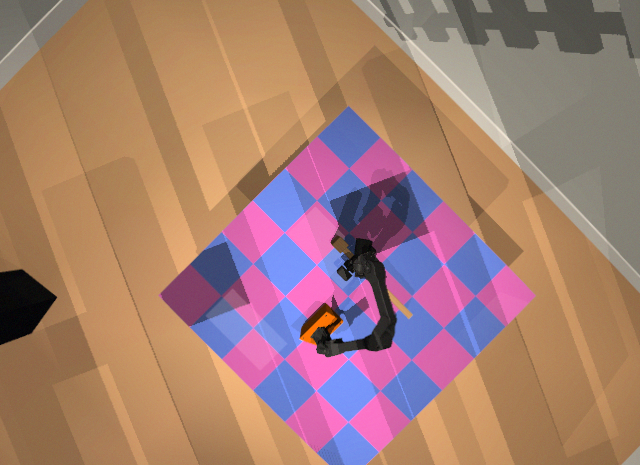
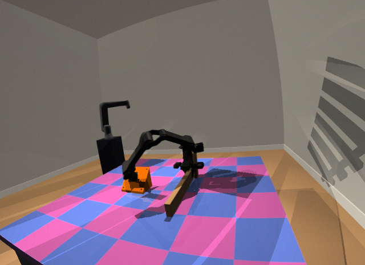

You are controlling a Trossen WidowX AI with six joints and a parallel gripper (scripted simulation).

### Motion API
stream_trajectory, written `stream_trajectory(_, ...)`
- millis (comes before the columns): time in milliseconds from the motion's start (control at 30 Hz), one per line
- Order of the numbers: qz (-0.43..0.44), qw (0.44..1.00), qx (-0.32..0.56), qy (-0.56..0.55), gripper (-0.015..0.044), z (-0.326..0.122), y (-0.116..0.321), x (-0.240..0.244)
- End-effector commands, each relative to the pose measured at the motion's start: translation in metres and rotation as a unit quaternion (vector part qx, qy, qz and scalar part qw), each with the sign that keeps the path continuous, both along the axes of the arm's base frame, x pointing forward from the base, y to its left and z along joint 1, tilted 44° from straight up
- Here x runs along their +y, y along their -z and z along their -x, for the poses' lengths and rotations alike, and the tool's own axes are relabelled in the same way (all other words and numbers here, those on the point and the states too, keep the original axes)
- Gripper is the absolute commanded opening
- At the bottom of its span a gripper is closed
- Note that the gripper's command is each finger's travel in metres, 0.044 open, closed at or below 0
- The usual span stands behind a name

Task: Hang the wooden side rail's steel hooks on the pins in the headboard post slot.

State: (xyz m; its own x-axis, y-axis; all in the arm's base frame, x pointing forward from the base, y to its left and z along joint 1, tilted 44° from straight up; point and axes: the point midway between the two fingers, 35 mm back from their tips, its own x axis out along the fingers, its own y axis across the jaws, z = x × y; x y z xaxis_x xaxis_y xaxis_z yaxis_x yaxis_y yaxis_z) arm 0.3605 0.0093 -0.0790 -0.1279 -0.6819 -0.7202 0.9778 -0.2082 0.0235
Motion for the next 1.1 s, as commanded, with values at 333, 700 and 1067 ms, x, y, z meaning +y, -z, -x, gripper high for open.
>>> stream_trajectory(333,-0.002,1.000,-0.002,-0.001,0.0000,-0.0003,0.0020,0.0009)
stream_trajectory(700,-0.002,1.000,-0.002,-0.001,0.0000,-0.0001,0.0033,-0.0003)
stream_trajectory(1067,-0.002,1.000,-0.002,-0.001,0.0000,0.0001,0.0046,-0.0016)
